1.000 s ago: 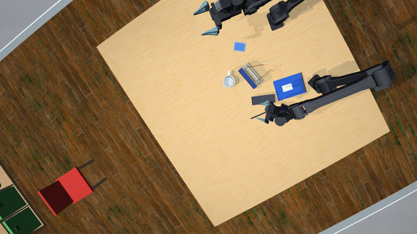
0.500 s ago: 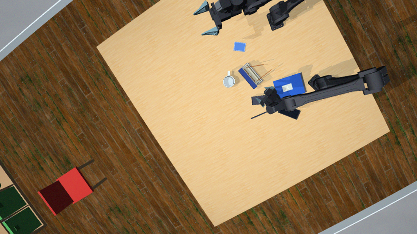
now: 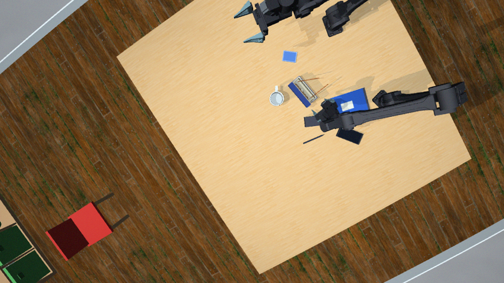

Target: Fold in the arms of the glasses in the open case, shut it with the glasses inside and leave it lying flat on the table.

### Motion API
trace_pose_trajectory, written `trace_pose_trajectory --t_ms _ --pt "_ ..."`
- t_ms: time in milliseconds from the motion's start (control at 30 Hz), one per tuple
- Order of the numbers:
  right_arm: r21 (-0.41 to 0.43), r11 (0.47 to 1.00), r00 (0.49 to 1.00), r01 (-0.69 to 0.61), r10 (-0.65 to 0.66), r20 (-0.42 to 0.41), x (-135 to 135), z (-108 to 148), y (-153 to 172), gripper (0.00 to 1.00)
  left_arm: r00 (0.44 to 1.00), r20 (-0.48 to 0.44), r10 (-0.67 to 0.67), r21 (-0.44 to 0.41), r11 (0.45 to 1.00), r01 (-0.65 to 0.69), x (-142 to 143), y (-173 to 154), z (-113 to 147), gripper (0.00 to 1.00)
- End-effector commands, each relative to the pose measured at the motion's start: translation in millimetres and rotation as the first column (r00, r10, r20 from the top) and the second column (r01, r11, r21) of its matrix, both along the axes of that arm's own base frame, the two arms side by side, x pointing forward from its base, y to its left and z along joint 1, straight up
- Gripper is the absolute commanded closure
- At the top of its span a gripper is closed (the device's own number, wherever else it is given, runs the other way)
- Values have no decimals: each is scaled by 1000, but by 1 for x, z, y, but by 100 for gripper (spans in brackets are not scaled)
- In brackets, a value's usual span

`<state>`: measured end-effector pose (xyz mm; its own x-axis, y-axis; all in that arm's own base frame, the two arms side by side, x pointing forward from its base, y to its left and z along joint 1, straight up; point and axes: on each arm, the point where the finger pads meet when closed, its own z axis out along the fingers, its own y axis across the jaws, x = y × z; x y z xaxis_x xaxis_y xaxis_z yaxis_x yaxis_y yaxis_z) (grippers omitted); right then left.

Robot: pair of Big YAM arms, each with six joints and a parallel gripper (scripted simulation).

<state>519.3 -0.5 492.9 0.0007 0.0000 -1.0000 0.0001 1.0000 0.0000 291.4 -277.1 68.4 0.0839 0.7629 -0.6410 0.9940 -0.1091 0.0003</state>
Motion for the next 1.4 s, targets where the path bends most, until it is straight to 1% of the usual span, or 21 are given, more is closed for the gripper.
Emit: trace_pose_trajectory --t_ms 0,100,167,333,400,433,467,500,800,833,900,967,1000,1033,1067,1200,1367 --pt "18 1000 999 8 -9 39 -3 16 -6 0 1000 0 3 -7 1000 -3 3 -8 1 4" --pt "18 1000 999 8 -9 39 -3 16 -6 0 1000 -17 4 7 1000 -4 -6 -5 -10 4" --pt "18 1000 999 8 -9 39 -3 16 -6 0 1000 -6 4 -1 1000 -4 -1 -10 -8 4" --pt "18 1000 999 8 -9 39 -3 16 -6 0 1000 -10 4 2 1000 -4 -4 -12 -15 4" --pt "18 1000 999 8 -9 39 -3 16 -6 0 1000 -10 4 2 1000 -4 -4 -12 -15 4" --pt "18 1000 999 8 -9 39 -3 16 -6 0 1000 15 7 -14 1000 -7 5 -17 -5 4" --pt "18 1000 999 8 -9 39 -3 16 -6 0 1000 -15 4 5 1000 -4 -7 -12 -19 4" --pt "18 1000 999 8 -9 39 -3 16 -6 0 1000 -2 4 -2 1000 -4 -1 -17 -14 4" --pt "18 1000 999 8 -9 39 -3 16 -6 0 1000 -6 4 -1 1000 -4 -4 -22 -25 4" --pt "18 1000 999 8 -9 39 -3 16 -6 0 1000 1 4 -6 1000 -4 -2 -25 -22 4" --pt "18 1000 999 8 -9 39 -3 16 -6 0 1000 -7 4 0 1000 -4 -5 -24 -28 4" --pt "18 1000 999 8 -9 39 -3 16 -6 0 1000 -7 4 0 1000 -4 -5 -24 -28 4" --pt "18 1000 999 8 -9 39 -3 16 -6 0 1000 18 6 -17 1000 -6 3 -29 -18 4" --pt "18 1000 999 8 -9 39 -3 16 -6 0 1000 -13 4 4 1000 -4 -8 -24 -33 4" --pt "18 1000 999 8 -9 39 -3 16 -6 0 1000 3 4 -6 1000 -4 -1 -29 -27 4" --pt "18 1000 999 8 -9 39 -3 16 -6 0 1000 -9 4 1 1000 -4 -6 -29 -35 4" --pt "18 1000 999 8 -9 39 -3 16 -6 0 1000 -3 4 -3 1000 -4 -5 -35 -38 4"
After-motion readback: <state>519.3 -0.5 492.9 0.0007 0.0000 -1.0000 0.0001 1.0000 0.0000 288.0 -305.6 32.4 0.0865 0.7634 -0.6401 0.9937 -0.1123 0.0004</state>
